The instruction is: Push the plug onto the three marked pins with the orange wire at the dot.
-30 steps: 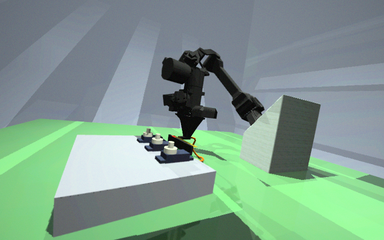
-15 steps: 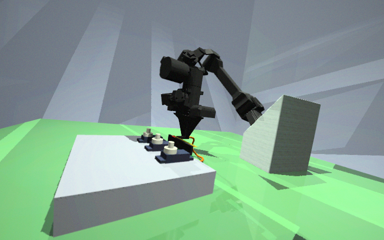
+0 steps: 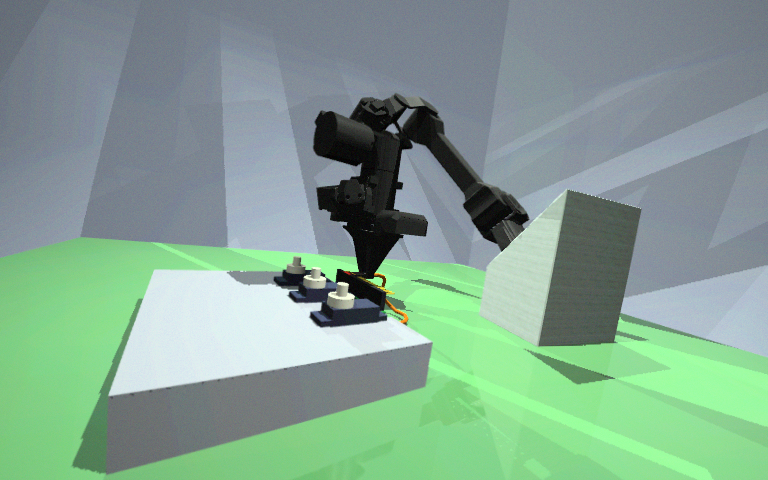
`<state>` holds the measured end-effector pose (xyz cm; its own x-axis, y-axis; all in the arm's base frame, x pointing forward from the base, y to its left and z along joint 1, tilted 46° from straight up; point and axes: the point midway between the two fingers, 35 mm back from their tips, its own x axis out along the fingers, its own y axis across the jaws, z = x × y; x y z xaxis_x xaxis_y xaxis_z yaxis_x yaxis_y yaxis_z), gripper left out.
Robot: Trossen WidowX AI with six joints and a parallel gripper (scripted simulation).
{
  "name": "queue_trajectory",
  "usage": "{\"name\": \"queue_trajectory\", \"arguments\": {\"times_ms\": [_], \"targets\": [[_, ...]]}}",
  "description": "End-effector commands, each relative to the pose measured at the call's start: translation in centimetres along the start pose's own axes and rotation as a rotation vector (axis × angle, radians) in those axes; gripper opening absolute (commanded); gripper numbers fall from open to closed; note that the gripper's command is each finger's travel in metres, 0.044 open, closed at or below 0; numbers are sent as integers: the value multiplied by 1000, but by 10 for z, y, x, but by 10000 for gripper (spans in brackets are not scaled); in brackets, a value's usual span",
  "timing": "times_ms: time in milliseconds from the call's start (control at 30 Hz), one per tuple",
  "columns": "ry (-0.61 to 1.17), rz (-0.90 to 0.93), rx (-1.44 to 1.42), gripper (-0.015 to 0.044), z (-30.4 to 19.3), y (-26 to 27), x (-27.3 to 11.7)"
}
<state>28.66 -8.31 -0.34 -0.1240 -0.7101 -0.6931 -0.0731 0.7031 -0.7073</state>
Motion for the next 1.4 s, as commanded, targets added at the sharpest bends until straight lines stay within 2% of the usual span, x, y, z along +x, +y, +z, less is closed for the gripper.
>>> {"name": "queue_trajectory", "arguments": {"times_ms": [0,133,433,633,700,1367], "targets": [[-2,-1,-3,0,4,1,0],[-2,-1,-2,0,7,1,0],[-2,-1,-3,236,4,-1,0],[-2,1,-3,394,4,-1,-55],[-2,1,-3,440,4,-1,-57],[-2,1,-3,440,4,-1,-57]]}}
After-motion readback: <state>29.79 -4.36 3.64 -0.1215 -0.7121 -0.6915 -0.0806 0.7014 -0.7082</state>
